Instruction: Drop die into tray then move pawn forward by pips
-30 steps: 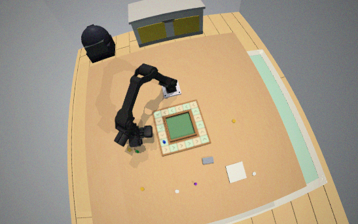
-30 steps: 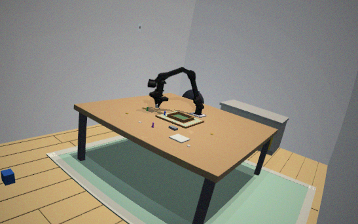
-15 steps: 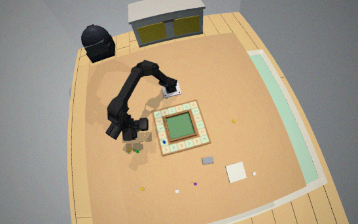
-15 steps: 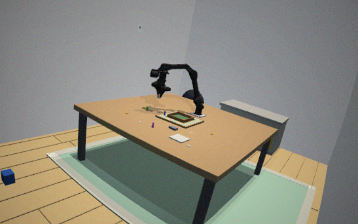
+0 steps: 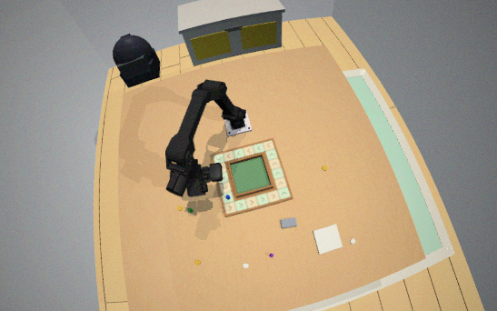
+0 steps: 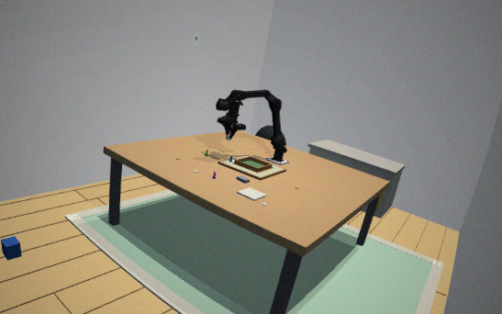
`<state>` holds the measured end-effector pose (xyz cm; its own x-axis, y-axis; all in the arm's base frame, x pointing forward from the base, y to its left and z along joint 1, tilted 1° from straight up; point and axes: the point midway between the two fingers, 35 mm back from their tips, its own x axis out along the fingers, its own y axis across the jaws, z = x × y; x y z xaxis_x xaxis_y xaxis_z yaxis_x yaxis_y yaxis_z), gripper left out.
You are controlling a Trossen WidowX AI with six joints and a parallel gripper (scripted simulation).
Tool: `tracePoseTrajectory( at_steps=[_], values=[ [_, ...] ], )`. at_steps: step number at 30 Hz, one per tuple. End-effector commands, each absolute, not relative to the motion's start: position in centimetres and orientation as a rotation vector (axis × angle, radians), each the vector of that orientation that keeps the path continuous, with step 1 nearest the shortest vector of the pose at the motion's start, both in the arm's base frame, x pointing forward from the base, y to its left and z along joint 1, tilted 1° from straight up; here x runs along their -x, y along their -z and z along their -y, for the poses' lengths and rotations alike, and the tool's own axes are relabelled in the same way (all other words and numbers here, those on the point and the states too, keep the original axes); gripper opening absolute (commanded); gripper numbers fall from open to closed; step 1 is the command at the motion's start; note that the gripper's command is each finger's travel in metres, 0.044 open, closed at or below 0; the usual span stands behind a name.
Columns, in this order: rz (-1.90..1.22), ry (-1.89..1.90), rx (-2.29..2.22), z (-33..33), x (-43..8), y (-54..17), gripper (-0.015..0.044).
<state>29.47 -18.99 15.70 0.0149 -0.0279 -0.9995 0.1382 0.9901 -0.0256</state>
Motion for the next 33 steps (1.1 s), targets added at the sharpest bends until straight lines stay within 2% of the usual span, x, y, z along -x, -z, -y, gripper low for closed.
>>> tracePoseTrajectory(
  at_steps=[1, 14, 27, 33],
  values=[
    [-1.553, 0.112, -0.083, 16.2, -29.9, -15.1, 0.0000],
    [-1.555, 0.067, -0.051, 8.3, -29.9, -13.6, 0.0000],
    [-1.559, 0.023, -0.017, 1.2, -27.8, -11.9, 0.0000],
    [-1.560, 0.018, -0.013, 0.5, -27.5, -11.6, 0.0000]
  ],
)
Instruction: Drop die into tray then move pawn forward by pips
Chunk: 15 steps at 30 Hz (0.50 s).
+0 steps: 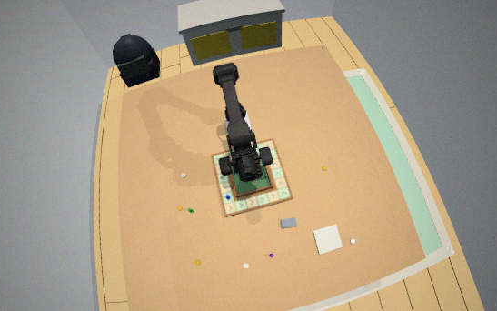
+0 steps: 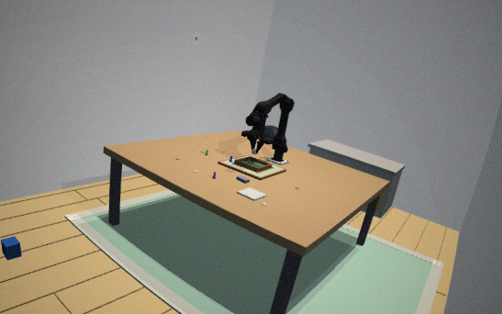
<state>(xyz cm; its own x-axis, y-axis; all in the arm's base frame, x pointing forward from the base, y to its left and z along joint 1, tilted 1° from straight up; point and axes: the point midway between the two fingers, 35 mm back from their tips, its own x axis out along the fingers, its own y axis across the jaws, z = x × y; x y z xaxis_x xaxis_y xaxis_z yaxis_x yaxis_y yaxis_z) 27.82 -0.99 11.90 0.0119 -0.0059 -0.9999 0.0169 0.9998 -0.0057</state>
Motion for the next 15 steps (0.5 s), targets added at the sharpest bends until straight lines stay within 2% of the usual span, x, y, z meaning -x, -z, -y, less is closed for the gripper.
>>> tracePoseTrajectory(
  at_steps=[1, 15],
  values=[
    [-1.554, 0.018, -0.013, 0.51, -27.48, -11.61, 0.0000],
    [-1.103, 0.017, -0.012, 0.69, -28.17, -11.11, 0.0000]
  ],
)
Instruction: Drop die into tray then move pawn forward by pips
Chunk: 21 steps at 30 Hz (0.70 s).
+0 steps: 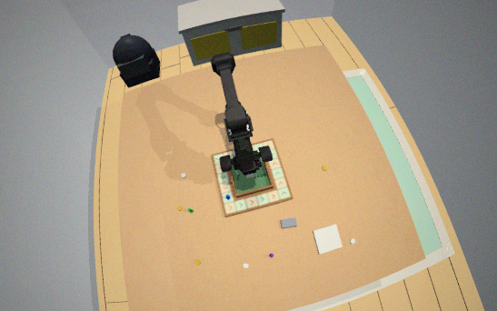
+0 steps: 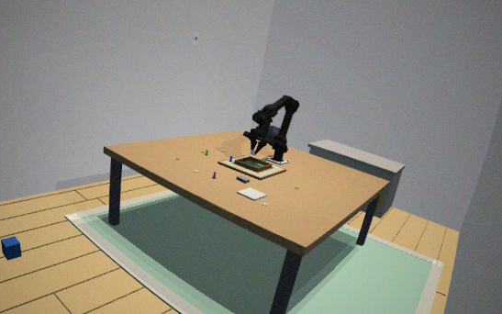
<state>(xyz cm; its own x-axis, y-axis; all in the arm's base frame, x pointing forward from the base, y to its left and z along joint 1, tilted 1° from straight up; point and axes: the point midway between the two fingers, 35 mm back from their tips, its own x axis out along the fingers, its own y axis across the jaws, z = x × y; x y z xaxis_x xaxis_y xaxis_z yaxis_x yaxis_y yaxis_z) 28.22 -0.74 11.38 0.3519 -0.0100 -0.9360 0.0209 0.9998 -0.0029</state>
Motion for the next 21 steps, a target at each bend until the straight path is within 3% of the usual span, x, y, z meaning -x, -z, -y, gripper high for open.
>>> tracePoseTrajectory(
  at_steps=[1, 11, 21],
  values=[
    [-1.069, 0.018, -0.011, 0.7, -28.2, -11.1, 0.0000],
    [-0.735, 0.020, -0.005, 0.8, -28.4, -11.3, 0.0000],
    [-0.715, 0.020, -0.004, 0.5, -25.7, -13.2, 0.0000]
  ],
)
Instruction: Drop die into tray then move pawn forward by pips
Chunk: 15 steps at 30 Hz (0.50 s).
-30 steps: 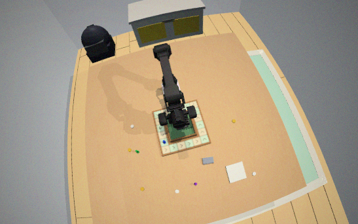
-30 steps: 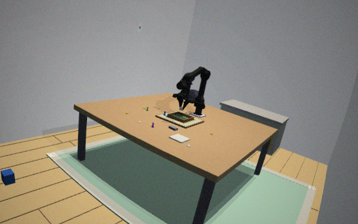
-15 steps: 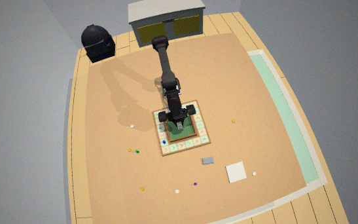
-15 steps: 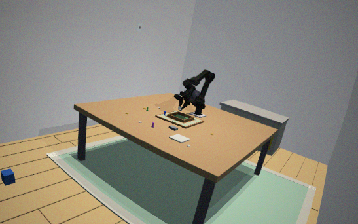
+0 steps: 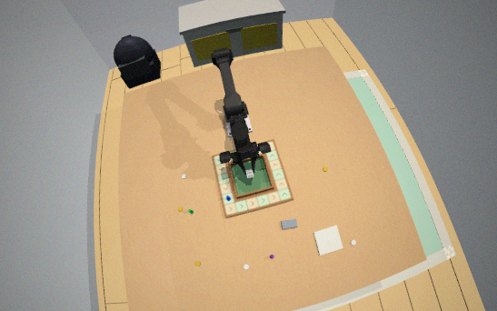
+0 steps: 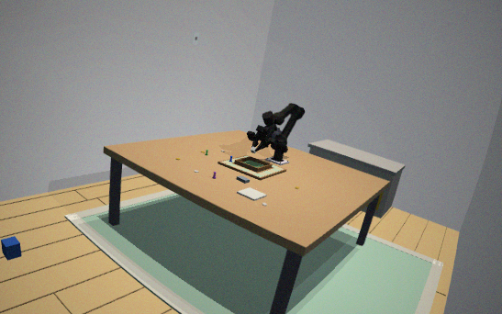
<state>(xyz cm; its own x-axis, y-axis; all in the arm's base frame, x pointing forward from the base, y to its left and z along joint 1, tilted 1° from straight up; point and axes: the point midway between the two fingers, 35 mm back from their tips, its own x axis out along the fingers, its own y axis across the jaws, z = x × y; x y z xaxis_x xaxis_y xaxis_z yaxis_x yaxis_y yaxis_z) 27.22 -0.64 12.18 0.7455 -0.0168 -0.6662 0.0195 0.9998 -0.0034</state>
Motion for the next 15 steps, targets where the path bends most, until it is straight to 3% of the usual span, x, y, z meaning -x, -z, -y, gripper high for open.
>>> tracePoseTrajectory(
  at_steps=[1, 15],
  values=[
    [-0.716, 0.020, -0.004, 0.46, -25.30, -13.47, 0.0000],
    [-0.714, 0.015, -0.003, 0.41, -25.23, -13.46, 0.0000]
  ],
)
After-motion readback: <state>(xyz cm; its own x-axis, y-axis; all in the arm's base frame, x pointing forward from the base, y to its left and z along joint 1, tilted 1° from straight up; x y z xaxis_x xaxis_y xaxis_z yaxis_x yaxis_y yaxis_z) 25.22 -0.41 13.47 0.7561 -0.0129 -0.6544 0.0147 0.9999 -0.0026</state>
